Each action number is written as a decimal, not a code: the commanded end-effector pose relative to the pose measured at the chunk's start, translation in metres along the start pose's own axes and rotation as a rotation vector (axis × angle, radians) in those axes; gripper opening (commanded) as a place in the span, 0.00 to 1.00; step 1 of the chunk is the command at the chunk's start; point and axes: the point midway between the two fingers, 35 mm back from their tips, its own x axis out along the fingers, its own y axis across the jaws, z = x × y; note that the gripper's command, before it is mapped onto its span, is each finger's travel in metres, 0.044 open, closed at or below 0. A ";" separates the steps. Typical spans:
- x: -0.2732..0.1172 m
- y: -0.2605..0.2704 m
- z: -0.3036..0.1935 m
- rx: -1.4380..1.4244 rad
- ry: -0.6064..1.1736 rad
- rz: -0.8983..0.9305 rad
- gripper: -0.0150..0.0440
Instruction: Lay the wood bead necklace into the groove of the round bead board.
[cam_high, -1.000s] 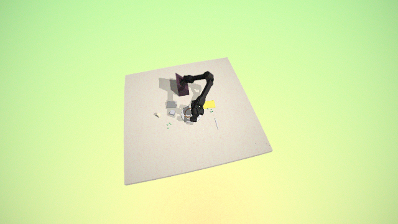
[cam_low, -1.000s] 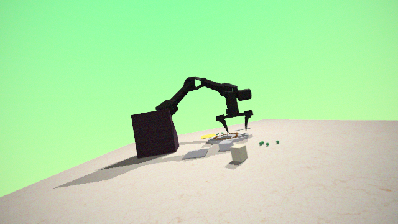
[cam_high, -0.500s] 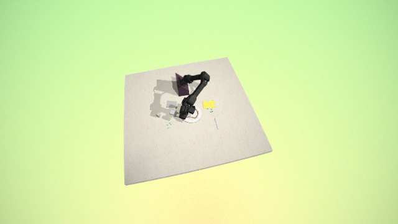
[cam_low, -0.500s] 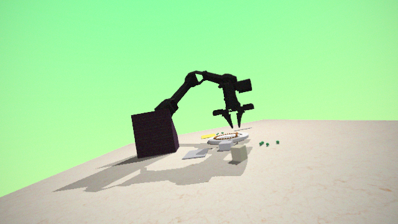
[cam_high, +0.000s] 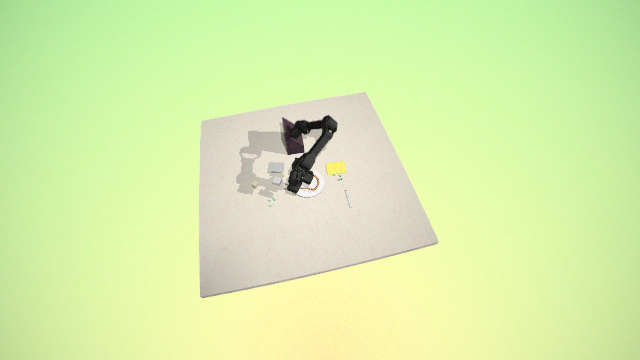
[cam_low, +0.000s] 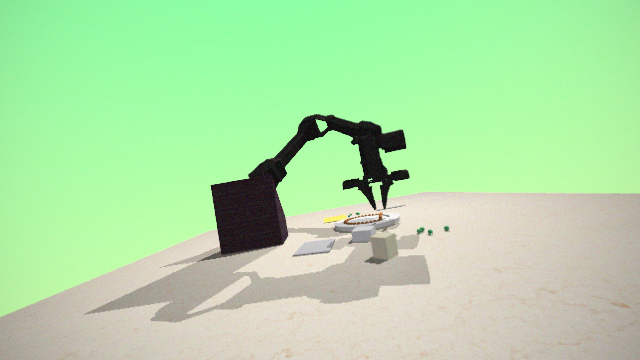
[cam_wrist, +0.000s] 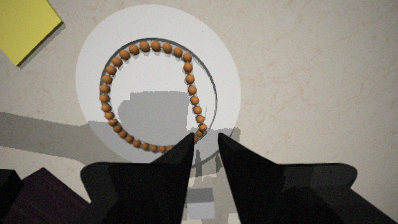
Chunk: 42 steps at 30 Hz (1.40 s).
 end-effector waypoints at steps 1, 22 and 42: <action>0.006 0.001 0.000 0.007 -0.002 0.002 0.46; 0.026 0.002 -0.001 0.007 0.001 0.007 0.25; 0.026 0.002 -0.001 0.007 0.001 0.007 0.25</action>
